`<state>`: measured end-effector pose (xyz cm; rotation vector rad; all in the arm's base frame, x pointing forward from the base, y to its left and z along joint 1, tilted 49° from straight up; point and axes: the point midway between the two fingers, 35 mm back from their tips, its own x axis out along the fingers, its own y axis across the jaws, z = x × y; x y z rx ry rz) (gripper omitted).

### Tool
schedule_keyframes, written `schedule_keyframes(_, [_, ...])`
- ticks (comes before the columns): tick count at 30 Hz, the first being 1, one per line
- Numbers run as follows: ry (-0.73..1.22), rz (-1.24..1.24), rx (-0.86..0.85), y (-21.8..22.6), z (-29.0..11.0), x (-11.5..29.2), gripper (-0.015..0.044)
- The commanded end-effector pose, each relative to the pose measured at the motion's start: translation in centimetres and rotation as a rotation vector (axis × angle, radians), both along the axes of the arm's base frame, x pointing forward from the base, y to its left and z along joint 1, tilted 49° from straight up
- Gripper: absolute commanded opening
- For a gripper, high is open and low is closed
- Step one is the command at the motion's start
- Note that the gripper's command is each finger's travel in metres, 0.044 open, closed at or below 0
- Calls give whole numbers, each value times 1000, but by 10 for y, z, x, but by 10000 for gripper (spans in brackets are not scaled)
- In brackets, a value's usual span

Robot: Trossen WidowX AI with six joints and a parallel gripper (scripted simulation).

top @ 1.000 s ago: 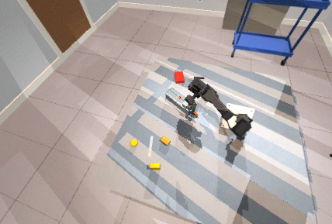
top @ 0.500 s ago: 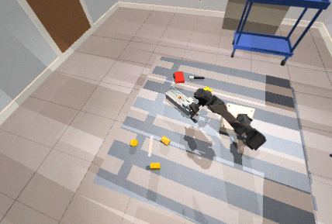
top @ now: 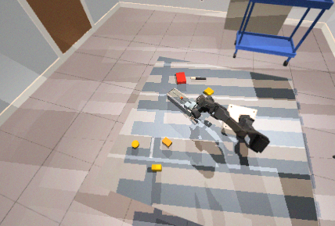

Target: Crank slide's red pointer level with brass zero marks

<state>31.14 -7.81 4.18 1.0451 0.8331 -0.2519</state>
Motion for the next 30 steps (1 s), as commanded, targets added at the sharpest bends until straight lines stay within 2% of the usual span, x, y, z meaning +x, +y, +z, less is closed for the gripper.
schedule_keyframes(1, [13, -6, 6, 12, -14, 0, 440])
schedule_keyframes(9, [7, -7, 10, 38, -34, 0, 440])
schedule_keyframes(30, [11, -3, 9, 60, -54, 6, 440])
